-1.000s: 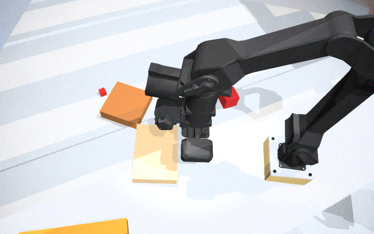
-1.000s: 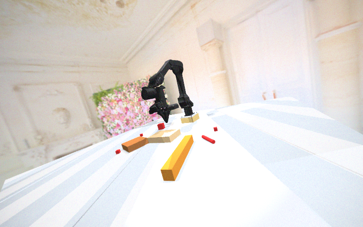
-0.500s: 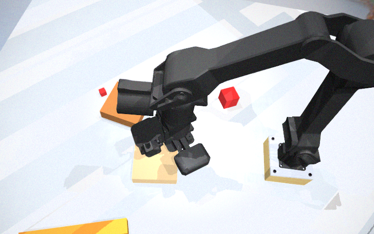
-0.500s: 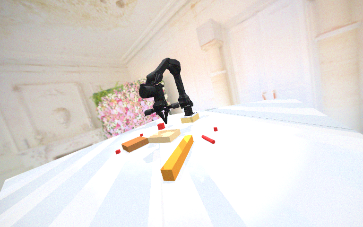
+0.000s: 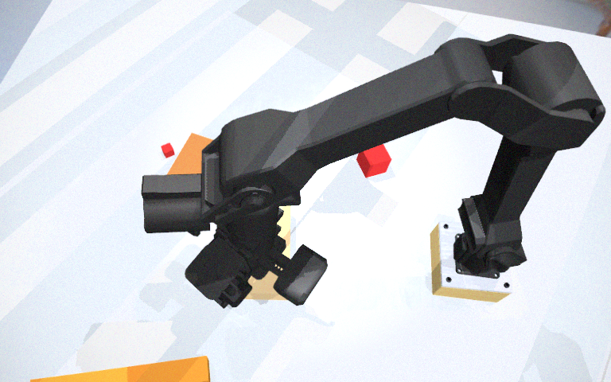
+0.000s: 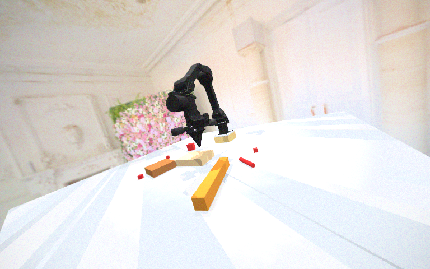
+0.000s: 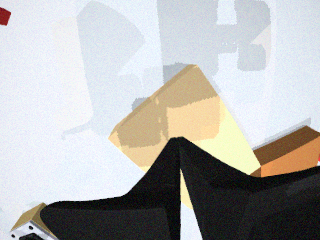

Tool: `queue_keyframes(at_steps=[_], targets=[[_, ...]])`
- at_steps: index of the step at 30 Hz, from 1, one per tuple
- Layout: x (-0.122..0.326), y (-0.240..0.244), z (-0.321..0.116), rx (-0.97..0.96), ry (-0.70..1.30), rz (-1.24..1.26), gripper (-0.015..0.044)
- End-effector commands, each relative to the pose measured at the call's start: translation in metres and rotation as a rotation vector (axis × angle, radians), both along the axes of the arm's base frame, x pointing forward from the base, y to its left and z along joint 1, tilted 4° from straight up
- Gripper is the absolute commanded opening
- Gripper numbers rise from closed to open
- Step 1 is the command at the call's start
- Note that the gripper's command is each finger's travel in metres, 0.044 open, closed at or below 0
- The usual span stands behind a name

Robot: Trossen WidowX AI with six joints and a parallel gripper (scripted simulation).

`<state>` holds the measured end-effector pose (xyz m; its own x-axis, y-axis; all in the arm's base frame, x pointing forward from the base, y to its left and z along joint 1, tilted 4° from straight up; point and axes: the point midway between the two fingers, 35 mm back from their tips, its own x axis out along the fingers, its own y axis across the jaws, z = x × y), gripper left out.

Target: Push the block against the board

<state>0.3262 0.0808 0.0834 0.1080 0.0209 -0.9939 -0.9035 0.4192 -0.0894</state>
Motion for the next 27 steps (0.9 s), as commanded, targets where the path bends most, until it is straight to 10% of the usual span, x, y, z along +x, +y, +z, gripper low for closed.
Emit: queue_keyframes(at_steps=[1, 27], targets=[[0.008, 0.015, -0.001, -0.017, -0.003, 0.143, 0.0], [0.03, 0.059, -0.058, -0.052, 0.001, 0.571, 0.0]])
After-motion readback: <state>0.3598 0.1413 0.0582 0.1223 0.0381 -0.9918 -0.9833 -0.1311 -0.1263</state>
